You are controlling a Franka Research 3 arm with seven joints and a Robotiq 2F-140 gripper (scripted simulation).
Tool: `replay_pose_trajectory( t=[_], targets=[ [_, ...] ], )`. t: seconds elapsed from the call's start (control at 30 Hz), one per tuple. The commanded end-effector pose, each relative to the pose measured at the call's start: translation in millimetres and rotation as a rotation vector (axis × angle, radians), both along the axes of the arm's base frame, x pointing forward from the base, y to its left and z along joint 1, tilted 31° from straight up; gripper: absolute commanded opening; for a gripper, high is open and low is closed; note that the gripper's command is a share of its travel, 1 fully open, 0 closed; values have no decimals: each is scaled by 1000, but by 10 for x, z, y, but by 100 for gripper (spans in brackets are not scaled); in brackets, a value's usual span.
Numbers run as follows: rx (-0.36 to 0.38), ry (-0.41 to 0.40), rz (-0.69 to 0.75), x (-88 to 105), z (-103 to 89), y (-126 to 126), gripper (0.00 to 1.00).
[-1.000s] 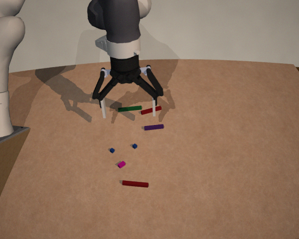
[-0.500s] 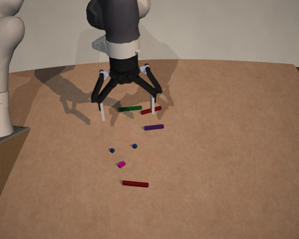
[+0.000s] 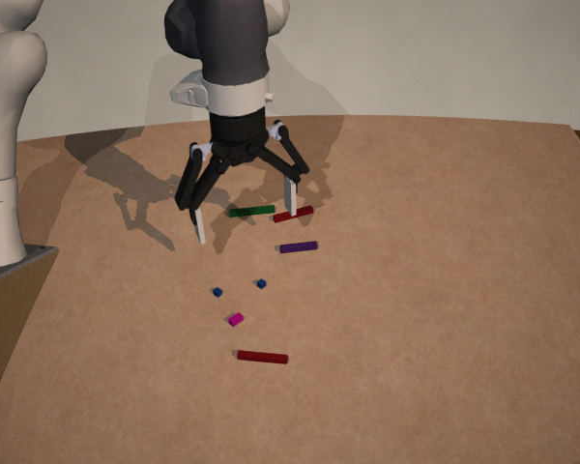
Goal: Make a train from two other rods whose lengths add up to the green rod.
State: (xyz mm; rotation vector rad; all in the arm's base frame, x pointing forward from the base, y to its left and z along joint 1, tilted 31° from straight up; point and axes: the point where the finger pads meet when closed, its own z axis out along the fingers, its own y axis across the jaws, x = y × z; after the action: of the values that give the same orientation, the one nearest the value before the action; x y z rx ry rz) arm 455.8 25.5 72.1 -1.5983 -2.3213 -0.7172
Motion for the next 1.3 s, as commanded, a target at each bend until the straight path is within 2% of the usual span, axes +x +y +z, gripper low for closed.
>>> replay_pose_trajectory(
  t=[0.0,1.27],
  targets=[
    [-17,-92,139,-9,-20,-47,100],
    [-70,-400,652,-85,-64,-179,100]
  ],
)
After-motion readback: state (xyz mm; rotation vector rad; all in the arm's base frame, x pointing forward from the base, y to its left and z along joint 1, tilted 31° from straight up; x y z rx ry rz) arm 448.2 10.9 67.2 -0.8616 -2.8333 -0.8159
